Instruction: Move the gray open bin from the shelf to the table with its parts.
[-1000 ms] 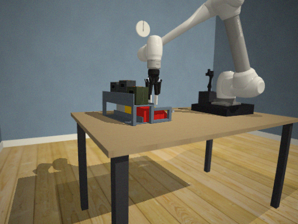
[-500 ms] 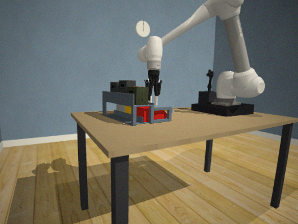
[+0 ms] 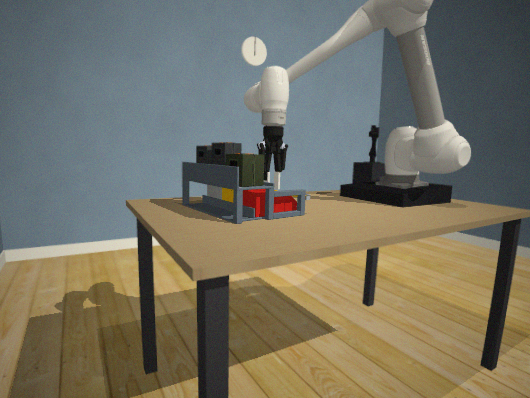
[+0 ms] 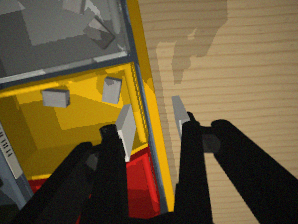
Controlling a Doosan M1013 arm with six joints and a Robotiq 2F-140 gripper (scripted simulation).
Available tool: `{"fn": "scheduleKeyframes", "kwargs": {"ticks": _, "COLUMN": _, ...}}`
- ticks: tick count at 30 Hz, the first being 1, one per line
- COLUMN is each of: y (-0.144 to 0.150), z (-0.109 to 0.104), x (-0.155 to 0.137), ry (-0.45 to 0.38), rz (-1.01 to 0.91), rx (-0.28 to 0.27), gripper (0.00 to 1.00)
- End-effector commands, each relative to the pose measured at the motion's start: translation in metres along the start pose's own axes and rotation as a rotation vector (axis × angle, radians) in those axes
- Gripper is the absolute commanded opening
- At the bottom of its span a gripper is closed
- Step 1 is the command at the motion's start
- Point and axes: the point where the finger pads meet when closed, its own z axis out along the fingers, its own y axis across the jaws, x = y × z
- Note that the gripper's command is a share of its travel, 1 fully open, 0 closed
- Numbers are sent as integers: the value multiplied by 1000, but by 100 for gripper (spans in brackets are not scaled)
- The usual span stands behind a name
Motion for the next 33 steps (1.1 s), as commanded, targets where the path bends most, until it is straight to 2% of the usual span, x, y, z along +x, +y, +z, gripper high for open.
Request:
{"fn": "scheduleKeyframes", "kwargs": {"ticks": 1, "y": 0, "z": 6, "x": 0, "ry": 0, "rz": 0, "rx": 0, "gripper": 28}}
{"fn": "scheduleKeyframes", "kwargs": {"ticks": 33, "y": 0, "z": 10, "x": 0, "ry": 0, "rz": 0, "rx": 0, "gripper": 28}}
